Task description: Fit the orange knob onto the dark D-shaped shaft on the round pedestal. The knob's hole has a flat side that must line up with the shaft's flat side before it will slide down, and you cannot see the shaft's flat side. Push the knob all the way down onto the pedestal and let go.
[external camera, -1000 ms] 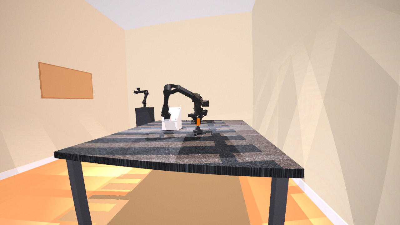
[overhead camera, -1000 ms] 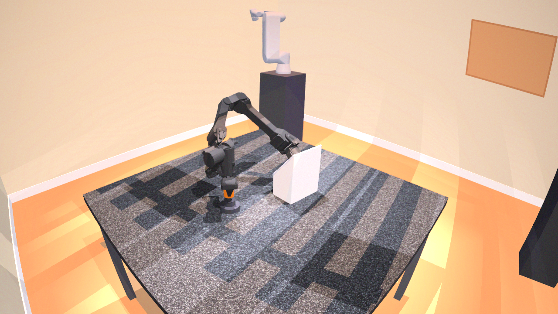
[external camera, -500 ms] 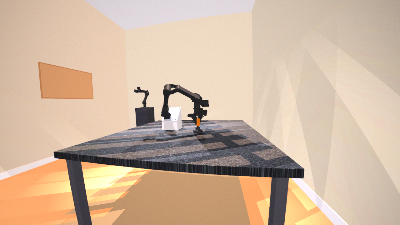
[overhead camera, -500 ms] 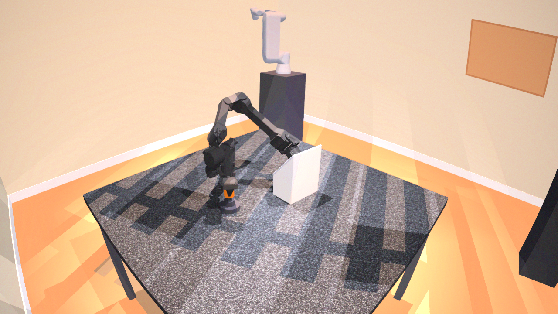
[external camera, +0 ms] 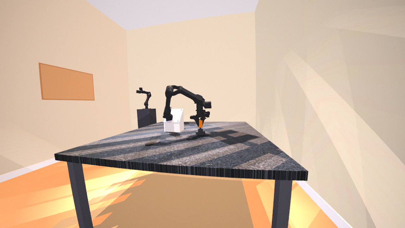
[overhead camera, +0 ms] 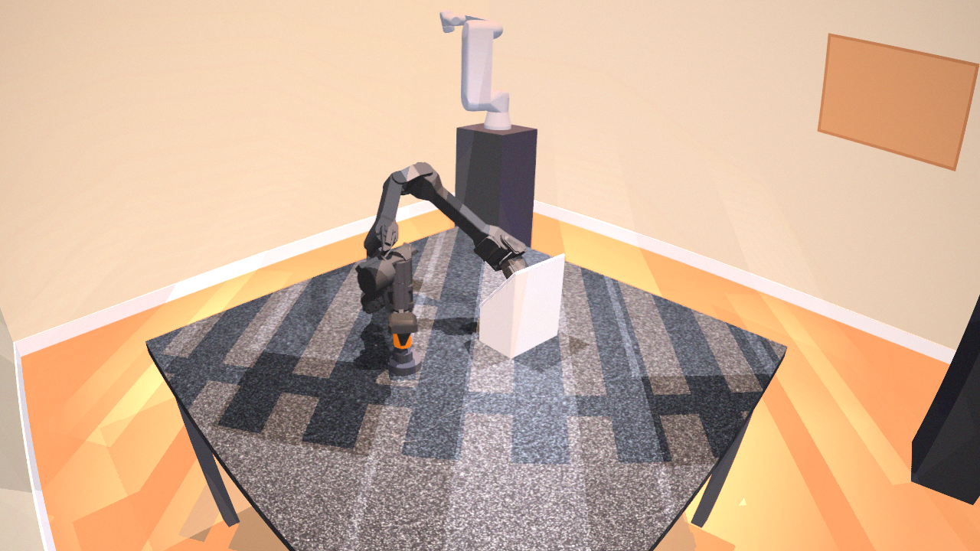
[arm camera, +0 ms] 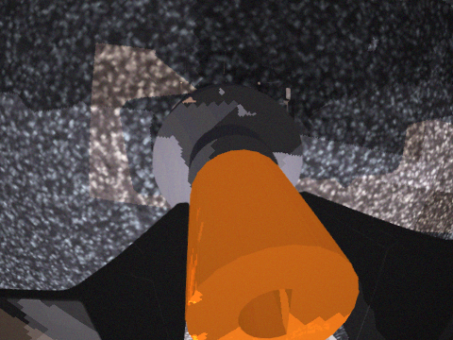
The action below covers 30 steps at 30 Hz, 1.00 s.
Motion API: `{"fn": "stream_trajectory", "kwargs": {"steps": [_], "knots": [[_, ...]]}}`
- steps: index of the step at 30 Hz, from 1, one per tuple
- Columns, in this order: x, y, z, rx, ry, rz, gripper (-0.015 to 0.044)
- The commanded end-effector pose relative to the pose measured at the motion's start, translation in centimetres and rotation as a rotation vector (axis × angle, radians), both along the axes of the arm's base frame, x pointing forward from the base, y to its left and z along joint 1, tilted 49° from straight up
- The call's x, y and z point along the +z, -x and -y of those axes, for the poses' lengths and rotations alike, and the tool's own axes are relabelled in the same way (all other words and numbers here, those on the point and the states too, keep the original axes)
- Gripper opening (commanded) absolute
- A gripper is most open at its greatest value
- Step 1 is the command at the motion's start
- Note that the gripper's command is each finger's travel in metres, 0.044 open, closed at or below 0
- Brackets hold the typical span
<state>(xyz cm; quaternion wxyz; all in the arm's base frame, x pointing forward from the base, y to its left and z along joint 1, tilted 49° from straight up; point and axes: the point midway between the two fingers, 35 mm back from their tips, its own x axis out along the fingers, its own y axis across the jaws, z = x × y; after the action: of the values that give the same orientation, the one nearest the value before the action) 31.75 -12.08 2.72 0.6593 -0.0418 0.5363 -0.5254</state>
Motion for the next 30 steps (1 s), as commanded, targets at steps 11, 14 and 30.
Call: {"fn": "stream_trajectory", "kwargs": {"steps": [11, 14, 30], "knots": [[-0.06, -0.01, 0.10, 0.004, 0.002, -0.002, 0.0000], [-0.08, -0.01, 0.13, -0.019, 0.006, 0.024, 0.0000], [-0.55, 0.14, 0.63, -0.013, 0.006, 0.017, 0.0000]]}}
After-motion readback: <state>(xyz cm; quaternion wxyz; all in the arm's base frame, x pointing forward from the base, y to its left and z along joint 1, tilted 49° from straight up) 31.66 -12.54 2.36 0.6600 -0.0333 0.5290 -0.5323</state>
